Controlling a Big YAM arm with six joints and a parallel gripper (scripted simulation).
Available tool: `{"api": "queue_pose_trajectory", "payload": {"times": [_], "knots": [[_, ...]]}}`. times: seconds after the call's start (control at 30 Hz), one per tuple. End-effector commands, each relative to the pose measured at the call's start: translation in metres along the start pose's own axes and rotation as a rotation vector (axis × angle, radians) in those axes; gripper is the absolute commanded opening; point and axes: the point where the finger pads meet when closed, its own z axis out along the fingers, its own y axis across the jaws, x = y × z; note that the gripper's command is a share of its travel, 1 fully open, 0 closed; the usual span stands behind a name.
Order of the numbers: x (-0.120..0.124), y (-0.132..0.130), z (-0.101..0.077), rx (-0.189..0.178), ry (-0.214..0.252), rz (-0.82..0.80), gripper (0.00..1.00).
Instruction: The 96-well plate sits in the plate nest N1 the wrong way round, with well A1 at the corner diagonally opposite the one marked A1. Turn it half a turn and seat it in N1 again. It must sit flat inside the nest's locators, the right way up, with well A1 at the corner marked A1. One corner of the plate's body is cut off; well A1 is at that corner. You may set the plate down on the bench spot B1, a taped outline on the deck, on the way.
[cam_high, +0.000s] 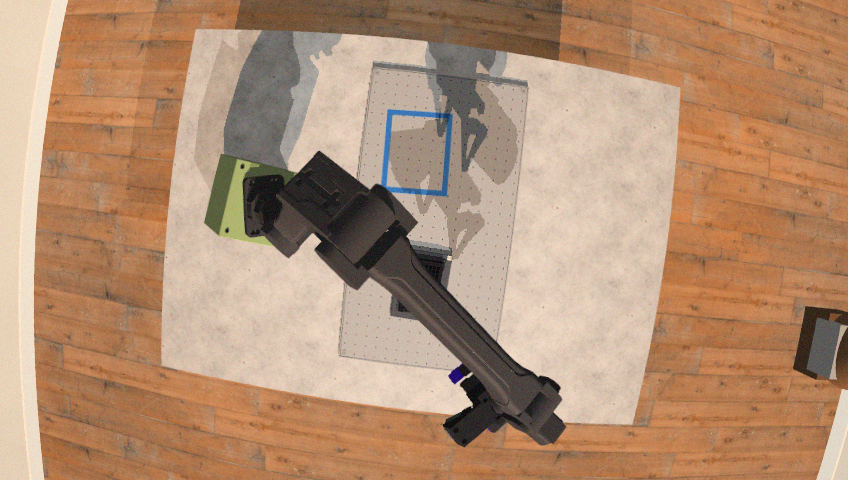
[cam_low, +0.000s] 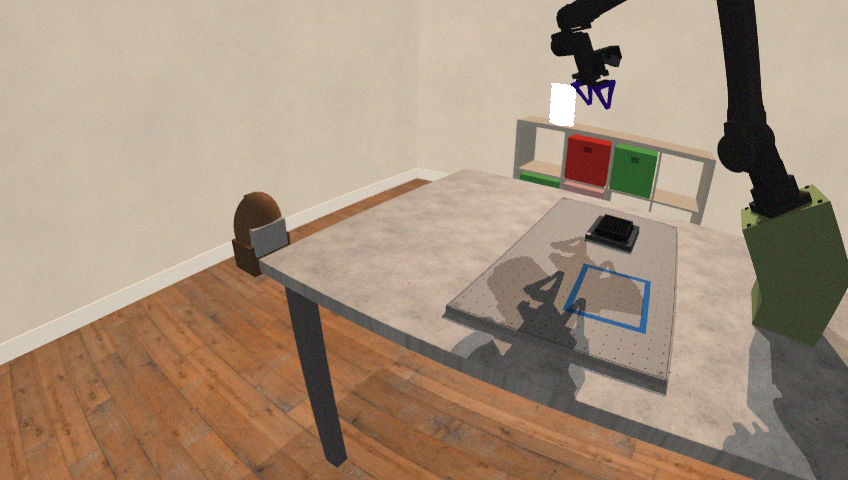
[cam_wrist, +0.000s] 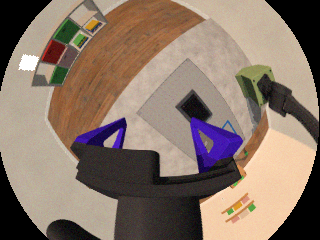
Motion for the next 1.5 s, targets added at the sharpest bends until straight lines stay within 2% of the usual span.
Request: {"api": "queue_pose_trajectory", "payload": {"times": [0.0, 0.53, 0.57, 0.73, 0.83, 0.9, 1.03, 1.1, 1.27, 1.37, 1.47], "knots": [[-0.001, 0.002, -0.004, -0.011, 0.001, 0.002, 1.00], [-0.001, 0.002, -0.004, -0.011, 0.001, 0.002, 1.00], [0.001, 0.001, -0.012, -0.053, 0.024, -0.036, 1.00], [0.018, -0.008, 0.008, -0.072, 0.081, -0.154, 1.00], [0.023, -0.014, 0.021, -0.075, 0.085, -0.172, 1.00], [0.028, -0.019, 0.029, -0.083, 0.118, -0.233, 1.00], [0.034, -0.027, 0.045, -0.097, 0.151, -0.307, 1.00], [0.034, -0.027, 0.045, -0.097, 0.151, -0.307, 1.00], [0.045, -0.040, 0.065, -0.100, 0.158, -0.331, 1.00], [0.052, -0.049, 0.076, -0.116, 0.200, -0.411, 1.00], [0.056, -0.057, 0.087, -0.115, 0.194, -0.410, 1.00]]}}
